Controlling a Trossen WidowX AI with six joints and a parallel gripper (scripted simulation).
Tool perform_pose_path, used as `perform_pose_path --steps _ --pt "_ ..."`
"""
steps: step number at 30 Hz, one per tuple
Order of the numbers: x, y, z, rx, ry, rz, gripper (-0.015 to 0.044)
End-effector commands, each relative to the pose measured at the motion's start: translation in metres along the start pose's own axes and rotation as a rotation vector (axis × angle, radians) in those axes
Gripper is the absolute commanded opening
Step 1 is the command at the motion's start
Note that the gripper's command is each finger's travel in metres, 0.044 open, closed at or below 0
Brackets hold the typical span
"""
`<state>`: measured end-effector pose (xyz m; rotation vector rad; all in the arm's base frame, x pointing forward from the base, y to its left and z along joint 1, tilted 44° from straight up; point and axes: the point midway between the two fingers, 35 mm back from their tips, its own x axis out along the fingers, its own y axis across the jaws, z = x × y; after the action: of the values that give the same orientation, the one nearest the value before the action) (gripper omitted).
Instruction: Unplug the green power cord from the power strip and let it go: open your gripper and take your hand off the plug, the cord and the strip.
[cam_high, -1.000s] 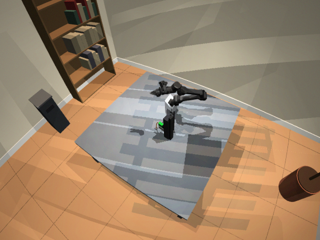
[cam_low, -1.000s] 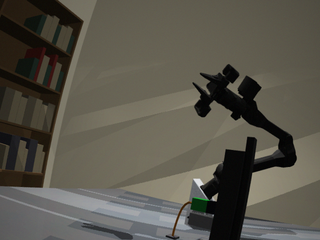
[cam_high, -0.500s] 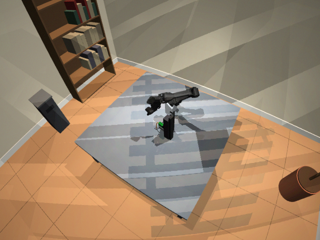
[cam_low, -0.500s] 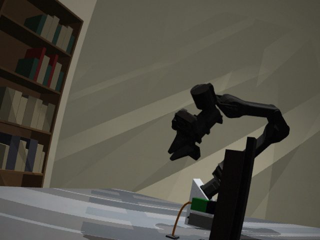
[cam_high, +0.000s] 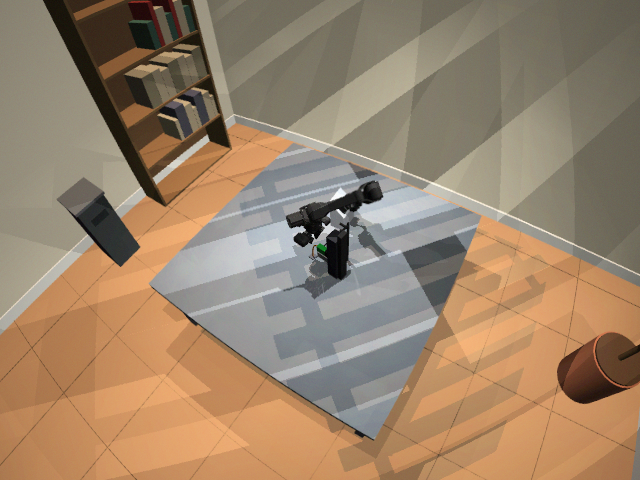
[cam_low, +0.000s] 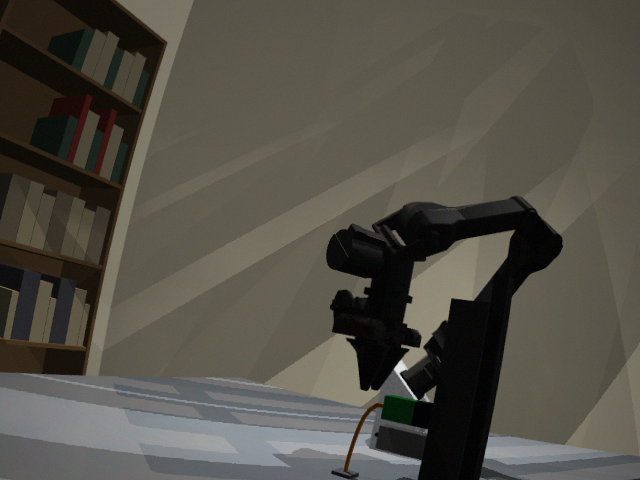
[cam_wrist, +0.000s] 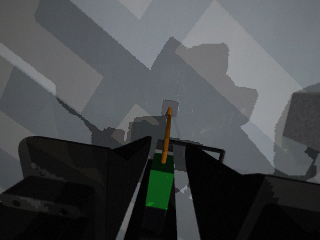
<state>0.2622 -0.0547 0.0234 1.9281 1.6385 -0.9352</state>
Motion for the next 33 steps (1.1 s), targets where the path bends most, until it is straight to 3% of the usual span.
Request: perform_pose_path --steps 1,33 --pt "0.001 0.001 -0.001 -0.003 0.016 -0.011 0.0160" --pt "0.000 0.001 -0.044 -0.003 0.018 -0.011 0.0160"
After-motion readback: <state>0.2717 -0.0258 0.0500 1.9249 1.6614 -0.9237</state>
